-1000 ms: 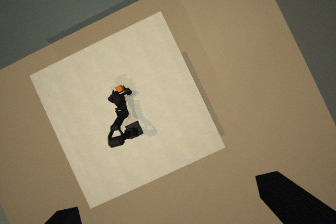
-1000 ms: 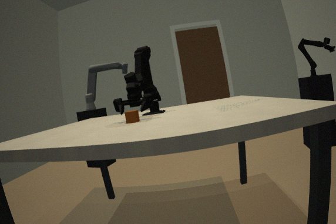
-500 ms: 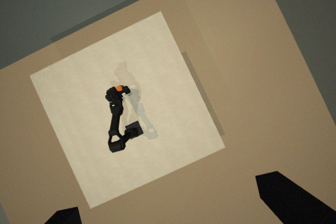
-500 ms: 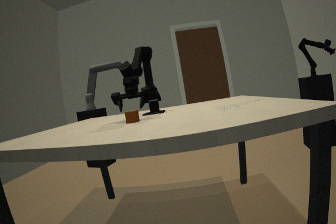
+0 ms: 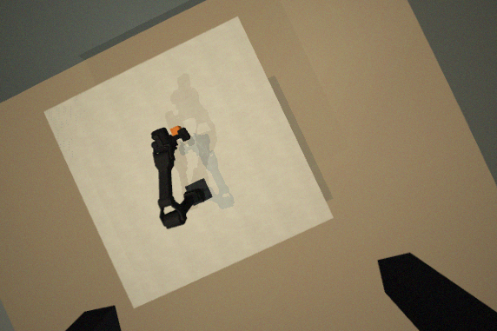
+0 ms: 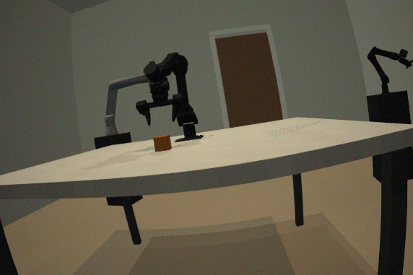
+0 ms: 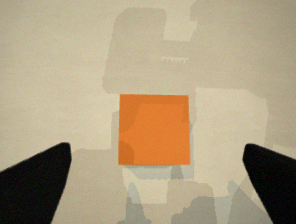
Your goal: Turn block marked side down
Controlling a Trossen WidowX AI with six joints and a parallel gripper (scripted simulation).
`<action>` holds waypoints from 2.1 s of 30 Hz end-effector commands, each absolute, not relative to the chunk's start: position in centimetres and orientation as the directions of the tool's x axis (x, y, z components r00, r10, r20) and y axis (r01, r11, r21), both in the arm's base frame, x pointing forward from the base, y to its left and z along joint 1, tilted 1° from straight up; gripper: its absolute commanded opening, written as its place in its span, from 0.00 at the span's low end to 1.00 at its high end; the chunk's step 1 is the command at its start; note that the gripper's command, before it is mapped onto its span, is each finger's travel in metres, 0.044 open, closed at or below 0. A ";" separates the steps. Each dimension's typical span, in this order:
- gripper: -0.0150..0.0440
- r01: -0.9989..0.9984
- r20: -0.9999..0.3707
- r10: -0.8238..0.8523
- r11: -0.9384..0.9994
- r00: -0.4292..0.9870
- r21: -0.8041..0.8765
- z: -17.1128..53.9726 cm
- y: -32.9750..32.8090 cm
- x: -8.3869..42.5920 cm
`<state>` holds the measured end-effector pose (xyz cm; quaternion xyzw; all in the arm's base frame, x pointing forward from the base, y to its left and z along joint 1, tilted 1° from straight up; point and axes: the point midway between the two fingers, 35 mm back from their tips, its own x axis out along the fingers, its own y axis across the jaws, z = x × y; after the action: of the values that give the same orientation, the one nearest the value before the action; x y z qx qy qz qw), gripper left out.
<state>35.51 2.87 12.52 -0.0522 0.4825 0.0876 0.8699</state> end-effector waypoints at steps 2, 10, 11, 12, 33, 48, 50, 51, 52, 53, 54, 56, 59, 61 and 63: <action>1.00 -0.202 -0.905 0.080 0.979 0.417 -0.007 13.3 3.0 36.8; 1.00 -0.201 -0.981 0.032 0.980 0.192 -0.007 14.5 3.3 38.4; 1.00 -0.201 -0.986 0.025 0.979 0.162 -0.008 14.7 3.3 38.5; 1.00 -0.202 -0.991 0.018 0.979 0.133 -0.009 14.8 3.4 38.6; 1.00 -0.205 -1.000 -0.007 0.979 0.030 -0.013 10.7 3.5 38.9; 1.00 -0.205 -1.000 -0.007 0.979 0.030 -0.013 8.5 3.4 39.0; 1.00 -0.205 -1.000 -0.007 0.979 0.030 -0.013 8.2 3.4 39.0; 1.00 -0.205 -1.000 -0.007 0.979 0.030 -0.013 8.0 3.4 39.0; 1.00 -0.205 -1.000 -0.007 0.979 0.030 -0.013 7.9 3.4 39.0; 1.00 -0.205 -1.000 -0.007 0.979 0.030 -0.013 7.7 3.4 39.0; 1.00 -0.205 -1.000 -0.007 0.979 0.030 -0.013 7.6 3.4 39.0; 1.00 -0.205 -1.000 -0.007 0.979 0.030 -0.013 7.2 3.4 39.0; 1.00 -0.205 -1.000 -0.007 0.979 0.030 -0.013 6.8 3.4 39.0; 1.00 -0.205 -1.000 -0.007 0.979 0.030 -0.013 6.6 3.4 39.0; 0.96 -0.205 -1.000 -0.007 0.979 0.030 -0.013 6.5 3.4 39.0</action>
<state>39.07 3.49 6.94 -0.0764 0.6912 0.0716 0.7150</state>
